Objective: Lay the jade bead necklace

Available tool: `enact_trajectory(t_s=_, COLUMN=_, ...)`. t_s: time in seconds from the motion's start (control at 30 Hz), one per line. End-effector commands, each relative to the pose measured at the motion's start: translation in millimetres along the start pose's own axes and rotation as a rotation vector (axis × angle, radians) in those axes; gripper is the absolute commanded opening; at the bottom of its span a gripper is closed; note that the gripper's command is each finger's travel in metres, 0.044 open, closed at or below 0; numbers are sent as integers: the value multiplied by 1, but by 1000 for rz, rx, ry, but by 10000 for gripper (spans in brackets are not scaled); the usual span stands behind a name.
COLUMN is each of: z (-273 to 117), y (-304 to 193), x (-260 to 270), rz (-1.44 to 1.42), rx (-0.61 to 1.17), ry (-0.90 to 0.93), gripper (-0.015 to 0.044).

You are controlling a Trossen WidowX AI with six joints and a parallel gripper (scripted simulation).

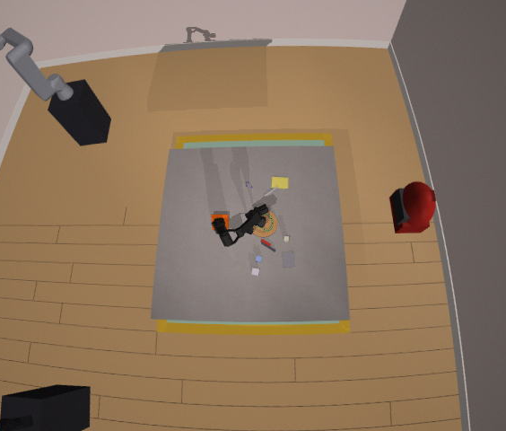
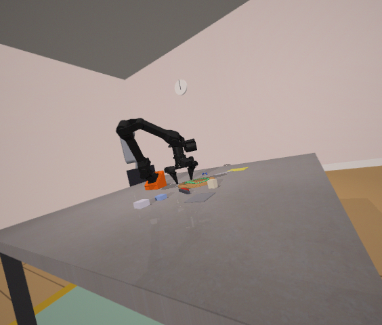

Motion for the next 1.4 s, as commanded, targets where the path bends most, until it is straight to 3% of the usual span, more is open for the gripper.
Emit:
enact_trajectory(t_s=0.0, z=-2, y=1, x=1, rz=6, rx=-2, ry=5, gripper=440)
enact_trajectory(t_s=0.37, z=-2, y=1, x=1, rz=6, rx=-2, ry=5, gripper=440)
enact_trajectory(t_s=0.77, z=-29, y=77, x=15, rz=-179, rx=-5, ry=6, gripper=125)
enact_trajectory(t_s=1.37, z=-23, y=94, x=15, rz=-216, rx=-6, ry=9, gripper=120)
Point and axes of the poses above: the point midway between the two fingers, 35 mm back from their tips, its own z axis out along the fingers, its own x axis across the jaws, y = z × x, the point moved 9 cm from there along -z, back along the fingers, and after that the axes turned 11 degrees about z, right-handed, at the moved point
